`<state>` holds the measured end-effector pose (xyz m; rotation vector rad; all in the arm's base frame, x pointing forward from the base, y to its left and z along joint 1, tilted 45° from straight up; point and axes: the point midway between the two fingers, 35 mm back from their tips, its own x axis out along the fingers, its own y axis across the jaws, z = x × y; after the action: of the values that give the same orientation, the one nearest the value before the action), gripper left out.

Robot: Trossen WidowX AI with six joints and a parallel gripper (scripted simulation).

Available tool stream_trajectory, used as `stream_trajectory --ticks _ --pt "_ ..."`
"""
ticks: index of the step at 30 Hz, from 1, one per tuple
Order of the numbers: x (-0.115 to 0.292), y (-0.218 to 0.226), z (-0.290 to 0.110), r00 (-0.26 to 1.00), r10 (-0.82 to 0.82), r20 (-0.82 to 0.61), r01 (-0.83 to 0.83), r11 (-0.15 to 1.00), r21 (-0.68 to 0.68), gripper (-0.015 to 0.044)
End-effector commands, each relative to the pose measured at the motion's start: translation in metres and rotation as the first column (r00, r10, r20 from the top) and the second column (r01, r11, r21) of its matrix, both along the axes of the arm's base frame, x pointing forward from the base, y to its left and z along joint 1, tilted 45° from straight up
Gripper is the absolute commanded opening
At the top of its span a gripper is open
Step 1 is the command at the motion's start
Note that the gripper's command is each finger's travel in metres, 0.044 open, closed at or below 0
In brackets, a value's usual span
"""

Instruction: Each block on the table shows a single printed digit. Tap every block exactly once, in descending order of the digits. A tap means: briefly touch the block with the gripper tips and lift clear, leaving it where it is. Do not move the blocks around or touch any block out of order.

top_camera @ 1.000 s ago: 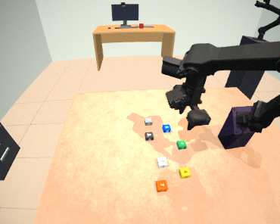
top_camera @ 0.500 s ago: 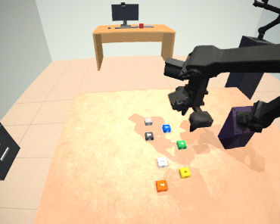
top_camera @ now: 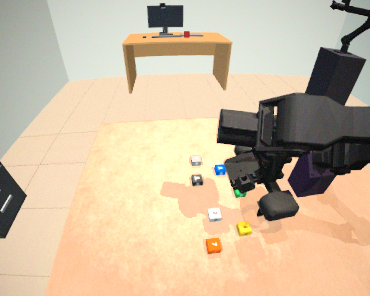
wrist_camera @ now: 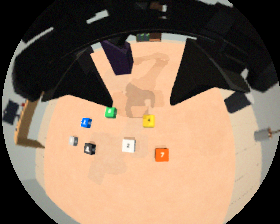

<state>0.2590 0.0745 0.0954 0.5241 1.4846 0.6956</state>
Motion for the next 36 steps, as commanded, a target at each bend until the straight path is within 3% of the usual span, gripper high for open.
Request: stream_trajectory --ticks 1,20,29,36 --pt "-0.001 0.004 0.004 1.000 -0.019 -0.021 0.019 1.000 0.003 0.0400" --pt "0.001 0.004 0.005 1.000 -0.019 -0.021 0.019 1.000 0.003 0.0400" --pt "0.080 0.040 0.038 1.000 -0.019 -0.016 0.019 1.000 0.004 0.0400" --pt "0.086 0.044 0.041 1.000 -0.019 -0.016 0.019 1.000 0.005 0.0400"
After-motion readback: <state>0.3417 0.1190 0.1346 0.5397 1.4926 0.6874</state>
